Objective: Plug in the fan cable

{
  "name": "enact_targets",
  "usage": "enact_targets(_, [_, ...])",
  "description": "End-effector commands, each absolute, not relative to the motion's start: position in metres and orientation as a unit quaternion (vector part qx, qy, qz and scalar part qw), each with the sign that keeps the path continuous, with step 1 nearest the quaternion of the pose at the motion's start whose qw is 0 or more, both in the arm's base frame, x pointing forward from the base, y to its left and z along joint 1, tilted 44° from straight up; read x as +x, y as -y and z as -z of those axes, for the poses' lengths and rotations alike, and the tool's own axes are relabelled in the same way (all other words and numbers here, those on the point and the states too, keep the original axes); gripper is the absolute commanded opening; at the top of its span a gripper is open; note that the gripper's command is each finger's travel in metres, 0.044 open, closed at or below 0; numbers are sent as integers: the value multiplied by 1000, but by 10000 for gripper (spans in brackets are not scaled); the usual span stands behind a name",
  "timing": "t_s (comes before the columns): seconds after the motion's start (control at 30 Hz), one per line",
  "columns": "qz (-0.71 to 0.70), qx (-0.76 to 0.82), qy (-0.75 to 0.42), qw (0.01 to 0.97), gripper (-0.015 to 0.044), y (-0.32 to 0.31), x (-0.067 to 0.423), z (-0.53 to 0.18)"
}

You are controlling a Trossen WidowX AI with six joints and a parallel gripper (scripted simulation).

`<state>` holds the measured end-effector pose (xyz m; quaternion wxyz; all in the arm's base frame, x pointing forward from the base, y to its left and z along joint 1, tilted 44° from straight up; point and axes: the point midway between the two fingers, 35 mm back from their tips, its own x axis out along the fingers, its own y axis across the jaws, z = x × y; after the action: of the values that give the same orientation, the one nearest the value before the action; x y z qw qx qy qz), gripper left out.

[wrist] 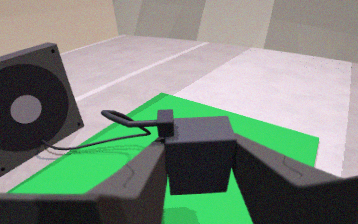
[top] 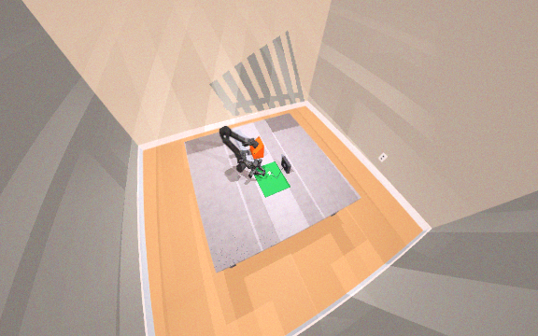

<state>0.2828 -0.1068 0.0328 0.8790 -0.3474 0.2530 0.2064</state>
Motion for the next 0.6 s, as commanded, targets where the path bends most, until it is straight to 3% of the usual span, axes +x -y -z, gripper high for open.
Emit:
enact_targets(0.0, [-205, -347, -253, 880, 0, 107, 283, -35])
enact_targets(0.57, [-207, -347, -253, 879, 0, 107, 283, -34])
